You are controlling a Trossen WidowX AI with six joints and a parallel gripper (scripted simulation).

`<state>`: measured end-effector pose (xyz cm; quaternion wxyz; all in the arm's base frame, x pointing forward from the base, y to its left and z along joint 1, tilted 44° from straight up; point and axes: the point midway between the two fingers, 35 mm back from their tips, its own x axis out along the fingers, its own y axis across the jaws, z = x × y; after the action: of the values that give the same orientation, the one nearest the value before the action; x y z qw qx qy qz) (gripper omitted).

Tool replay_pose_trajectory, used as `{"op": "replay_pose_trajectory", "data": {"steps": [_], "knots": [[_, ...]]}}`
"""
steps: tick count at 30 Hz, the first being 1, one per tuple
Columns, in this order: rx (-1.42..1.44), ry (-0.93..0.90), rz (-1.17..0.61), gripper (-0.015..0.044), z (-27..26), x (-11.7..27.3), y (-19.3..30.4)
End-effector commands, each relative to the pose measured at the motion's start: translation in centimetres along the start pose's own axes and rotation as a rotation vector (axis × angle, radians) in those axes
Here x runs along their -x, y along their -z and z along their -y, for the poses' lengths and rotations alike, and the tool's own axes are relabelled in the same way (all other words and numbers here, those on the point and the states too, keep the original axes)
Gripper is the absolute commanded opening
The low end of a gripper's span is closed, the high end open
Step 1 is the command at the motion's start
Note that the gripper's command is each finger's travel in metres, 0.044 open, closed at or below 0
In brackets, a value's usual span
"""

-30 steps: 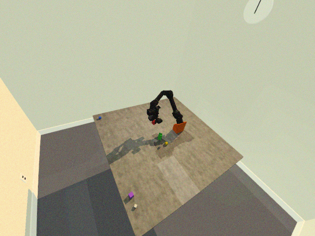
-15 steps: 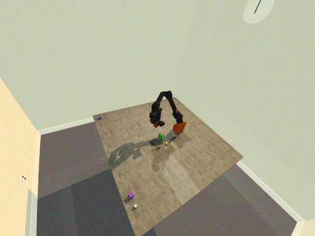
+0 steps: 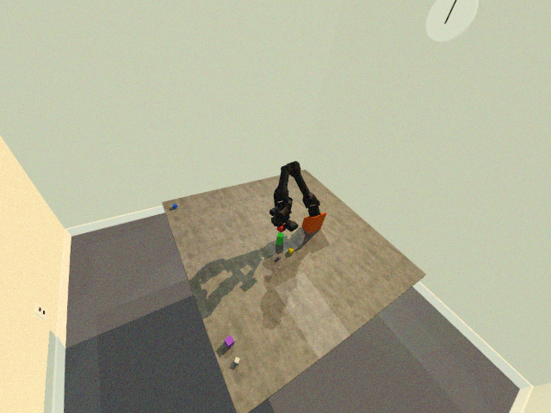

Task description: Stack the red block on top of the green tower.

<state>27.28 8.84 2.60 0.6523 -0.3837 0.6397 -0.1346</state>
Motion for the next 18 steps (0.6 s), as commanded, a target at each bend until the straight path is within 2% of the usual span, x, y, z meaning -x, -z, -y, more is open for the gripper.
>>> {"op": "replay_pose_trajectory", "data": {"steps": [1,18], "knots": [[-0.007,-0.001,-0.003,0.0000,-0.6,-0.4,0.0],[-0.007,0.001,-0.003,0.0000,-0.5,-4.4,0.1]]}}
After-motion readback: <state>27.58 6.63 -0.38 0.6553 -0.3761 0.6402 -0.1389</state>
